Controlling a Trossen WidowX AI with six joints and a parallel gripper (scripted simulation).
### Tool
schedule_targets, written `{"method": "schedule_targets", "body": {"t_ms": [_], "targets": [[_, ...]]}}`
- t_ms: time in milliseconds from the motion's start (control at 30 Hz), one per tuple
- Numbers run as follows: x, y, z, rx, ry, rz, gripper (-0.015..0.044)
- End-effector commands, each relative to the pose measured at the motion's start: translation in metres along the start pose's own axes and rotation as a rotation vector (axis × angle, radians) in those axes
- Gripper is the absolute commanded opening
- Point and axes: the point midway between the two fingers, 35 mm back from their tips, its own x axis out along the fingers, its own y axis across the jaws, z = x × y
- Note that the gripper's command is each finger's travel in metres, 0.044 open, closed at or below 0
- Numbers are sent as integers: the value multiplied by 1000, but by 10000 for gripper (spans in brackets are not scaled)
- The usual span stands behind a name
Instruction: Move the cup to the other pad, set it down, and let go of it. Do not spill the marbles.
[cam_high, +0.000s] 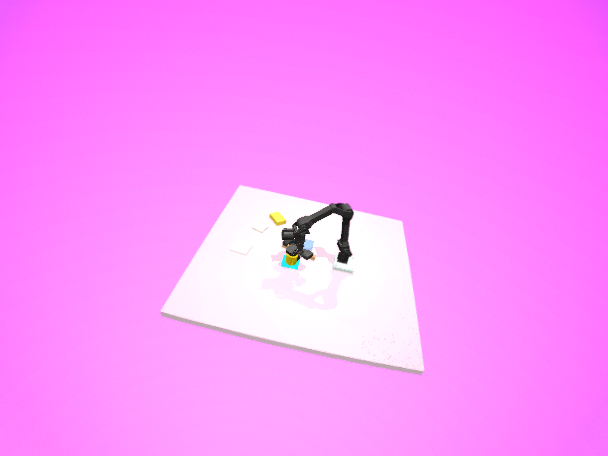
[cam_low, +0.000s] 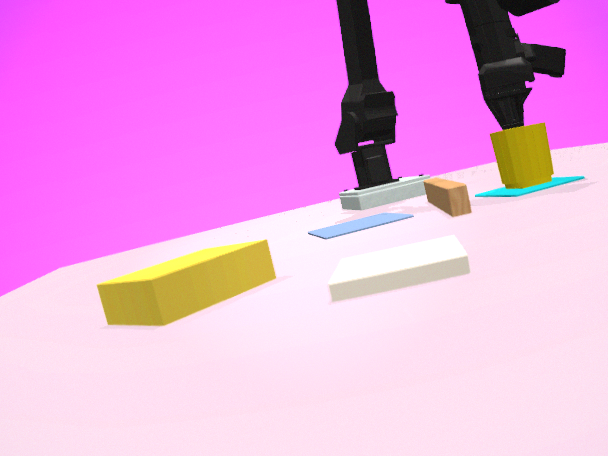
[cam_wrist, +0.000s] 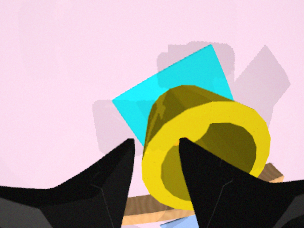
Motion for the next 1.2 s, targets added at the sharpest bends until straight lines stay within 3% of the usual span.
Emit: {"method": "schedule_targets", "body": {"t_ms": [0, 1100, 1167], "targets": [[-7, -1, 1, 1, -3, -2, 147], [-48, -2, 0, 6, -3, 3, 147], [-44, -2, 0, 5, 1, 0, 199]]}}
